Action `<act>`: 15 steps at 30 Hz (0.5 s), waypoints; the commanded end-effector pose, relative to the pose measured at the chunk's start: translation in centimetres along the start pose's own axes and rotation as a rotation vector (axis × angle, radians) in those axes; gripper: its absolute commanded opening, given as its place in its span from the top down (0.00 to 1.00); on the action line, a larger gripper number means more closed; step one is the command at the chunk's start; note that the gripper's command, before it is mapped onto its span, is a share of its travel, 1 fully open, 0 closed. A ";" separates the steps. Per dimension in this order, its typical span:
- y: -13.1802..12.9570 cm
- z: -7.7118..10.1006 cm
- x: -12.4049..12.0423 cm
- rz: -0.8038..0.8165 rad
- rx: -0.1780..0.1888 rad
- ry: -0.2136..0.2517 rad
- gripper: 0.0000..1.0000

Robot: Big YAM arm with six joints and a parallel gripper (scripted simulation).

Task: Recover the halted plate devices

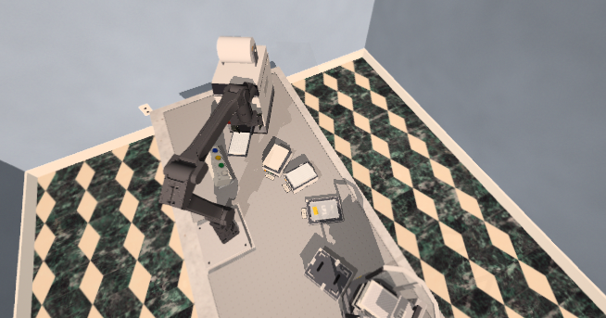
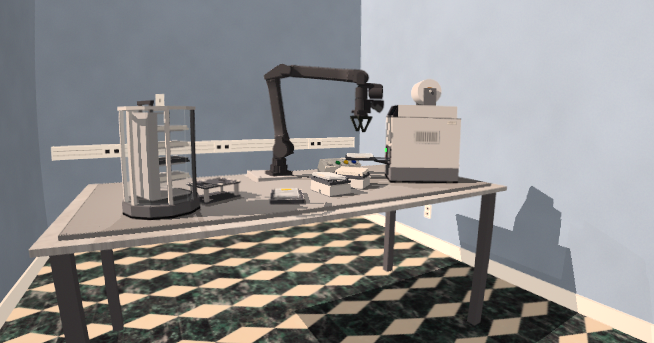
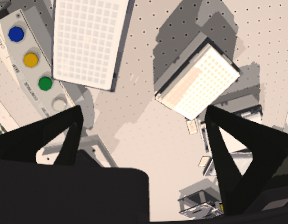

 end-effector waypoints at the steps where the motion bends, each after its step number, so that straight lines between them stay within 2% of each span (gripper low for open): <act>1: -1.4 2.3 1.1 -0.176 -0.022 -0.054 0.00; 4: -0.5 2.5 1.4 -0.253 -0.020 -0.061 0.00; 8: -0.6 2.5 1.4 -0.388 -0.018 -0.062 0.00; 10: -0.6 2.5 1.4 -0.388 -0.018 -0.062 0.00; 12: -0.5 2.5 1.4 -0.455 -0.016 -0.063 0.00; 13: -1.6 2.8 0.7 -0.509 -0.018 -0.069 0.00; 15: -2.0 3.2 0.2 -0.576 -0.018 -0.080 0.00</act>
Point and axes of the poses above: the point where the finger pads meet when closed, its own z axis back along the fingers, its own y axis across the jaws, x = y × z, the point moved 10 cm from there along z, back along the fingers, and after that the axes turned 3 degrees about -z, right-handed, at the moved point
